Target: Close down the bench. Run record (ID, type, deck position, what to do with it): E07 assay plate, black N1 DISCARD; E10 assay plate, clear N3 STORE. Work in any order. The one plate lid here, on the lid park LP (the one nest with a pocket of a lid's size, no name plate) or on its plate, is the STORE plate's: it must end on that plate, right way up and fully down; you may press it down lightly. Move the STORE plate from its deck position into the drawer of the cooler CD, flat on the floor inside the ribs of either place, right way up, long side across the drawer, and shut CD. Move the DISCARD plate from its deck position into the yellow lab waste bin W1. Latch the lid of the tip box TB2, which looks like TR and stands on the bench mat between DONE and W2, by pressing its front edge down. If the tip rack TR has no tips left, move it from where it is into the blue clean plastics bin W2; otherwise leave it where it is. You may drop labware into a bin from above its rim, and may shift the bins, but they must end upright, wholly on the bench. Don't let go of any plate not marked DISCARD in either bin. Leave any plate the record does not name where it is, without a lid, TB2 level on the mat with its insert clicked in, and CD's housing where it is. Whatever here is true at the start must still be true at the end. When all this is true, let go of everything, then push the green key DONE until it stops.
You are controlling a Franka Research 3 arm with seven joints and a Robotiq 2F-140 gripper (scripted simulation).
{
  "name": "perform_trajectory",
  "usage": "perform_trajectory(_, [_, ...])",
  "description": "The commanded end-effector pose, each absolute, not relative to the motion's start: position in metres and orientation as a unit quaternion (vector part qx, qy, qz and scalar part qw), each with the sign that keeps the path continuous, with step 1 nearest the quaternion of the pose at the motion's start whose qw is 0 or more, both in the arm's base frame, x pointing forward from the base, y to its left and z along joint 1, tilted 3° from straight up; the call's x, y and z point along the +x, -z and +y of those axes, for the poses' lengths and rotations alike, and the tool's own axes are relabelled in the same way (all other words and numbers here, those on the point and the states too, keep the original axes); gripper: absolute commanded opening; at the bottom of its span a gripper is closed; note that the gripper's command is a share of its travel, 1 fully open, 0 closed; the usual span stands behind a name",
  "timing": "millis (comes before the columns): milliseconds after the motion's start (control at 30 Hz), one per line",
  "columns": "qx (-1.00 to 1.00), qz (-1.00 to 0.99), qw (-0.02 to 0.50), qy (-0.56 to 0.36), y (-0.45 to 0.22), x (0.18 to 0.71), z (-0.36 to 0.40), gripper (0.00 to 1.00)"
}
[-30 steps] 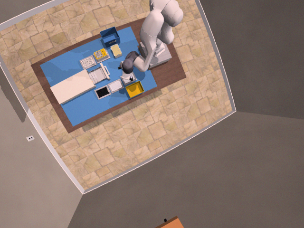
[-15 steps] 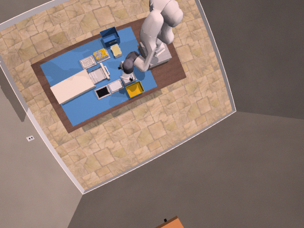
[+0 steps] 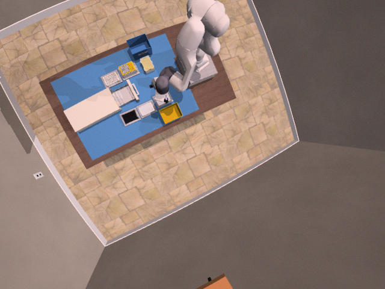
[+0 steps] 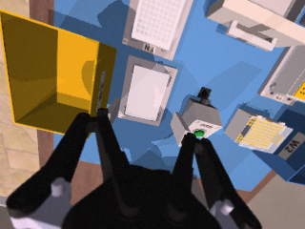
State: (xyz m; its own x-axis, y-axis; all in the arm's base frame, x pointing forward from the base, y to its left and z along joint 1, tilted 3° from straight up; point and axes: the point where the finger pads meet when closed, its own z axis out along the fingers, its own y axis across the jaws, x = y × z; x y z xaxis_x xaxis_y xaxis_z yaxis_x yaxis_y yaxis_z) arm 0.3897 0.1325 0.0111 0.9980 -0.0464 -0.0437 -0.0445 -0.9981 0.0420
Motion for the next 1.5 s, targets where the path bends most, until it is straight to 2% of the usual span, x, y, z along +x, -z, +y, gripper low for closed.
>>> perform_trajectory(0, [0.999, -0.024, 0.019, 0.019, -0.007, 0.391, 0.134, 0.66])
perform_trajectory(1467, [0.999, -0.024, 0.019, 0.019, 0.044, 0.389, 0.133, 0.66])
